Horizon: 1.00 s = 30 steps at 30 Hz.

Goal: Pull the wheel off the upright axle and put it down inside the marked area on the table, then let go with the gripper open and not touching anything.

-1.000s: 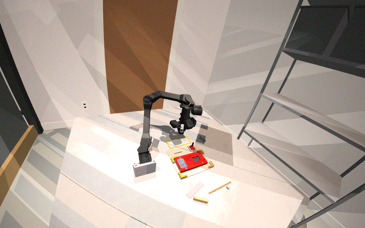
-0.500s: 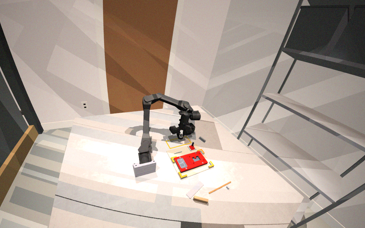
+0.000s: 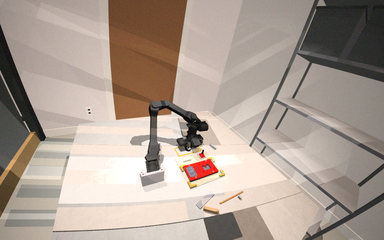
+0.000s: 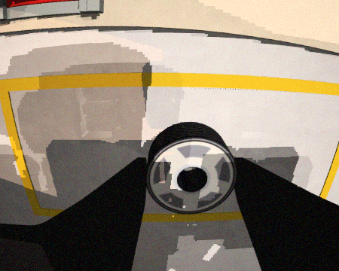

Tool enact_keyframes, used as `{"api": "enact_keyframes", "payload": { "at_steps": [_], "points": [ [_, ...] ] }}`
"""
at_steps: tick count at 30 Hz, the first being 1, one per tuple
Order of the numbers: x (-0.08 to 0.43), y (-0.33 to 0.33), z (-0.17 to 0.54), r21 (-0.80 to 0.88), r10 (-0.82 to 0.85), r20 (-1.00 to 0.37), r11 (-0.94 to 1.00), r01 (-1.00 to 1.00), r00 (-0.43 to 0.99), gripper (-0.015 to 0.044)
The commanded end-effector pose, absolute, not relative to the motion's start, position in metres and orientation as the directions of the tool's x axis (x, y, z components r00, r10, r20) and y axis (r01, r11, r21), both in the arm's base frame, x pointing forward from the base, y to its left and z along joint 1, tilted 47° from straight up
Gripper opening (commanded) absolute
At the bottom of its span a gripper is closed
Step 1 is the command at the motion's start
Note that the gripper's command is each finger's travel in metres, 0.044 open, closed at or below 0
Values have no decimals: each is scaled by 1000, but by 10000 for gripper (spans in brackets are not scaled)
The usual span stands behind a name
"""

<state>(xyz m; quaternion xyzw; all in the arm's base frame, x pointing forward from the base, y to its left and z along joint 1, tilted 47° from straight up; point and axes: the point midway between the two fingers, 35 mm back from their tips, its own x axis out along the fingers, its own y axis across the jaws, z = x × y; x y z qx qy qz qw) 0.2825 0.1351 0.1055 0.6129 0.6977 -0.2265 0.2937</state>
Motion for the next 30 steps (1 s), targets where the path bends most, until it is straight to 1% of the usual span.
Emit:
{"api": "enact_keyframes", "payload": {
  "at_steps": [1, 7, 8, 14, 17, 19, 22, 23, 28, 30],
  "points": [
    [282, 135, 105, 44, 722, -687, 147, 988, -77, 131],
    [283, 134, 107, 44, 722, -687, 147, 988, -77, 289],
    [283, 131, 109, 44, 722, -688, 147, 988, -77, 300],
    [287, 96, 141, 46, 725, -685, 142, 989, -72, 300],
    [287, 91, 146, 47, 726, -684, 142, 989, -72, 300],
    [284, 92, 140, 50, 725, -685, 138, 989, -66, 353],
    [265, 66, 140, 49, 712, -698, 142, 989, -68, 431],
    [258, 58, 140, 49, 709, -701, 145, 988, -69, 440],
    [220, 25, 145, 40, 720, -690, 143, 989, -76, 440],
    [215, 22, 147, 39, 723, -686, 142, 989, -76, 440]
  ]
}}
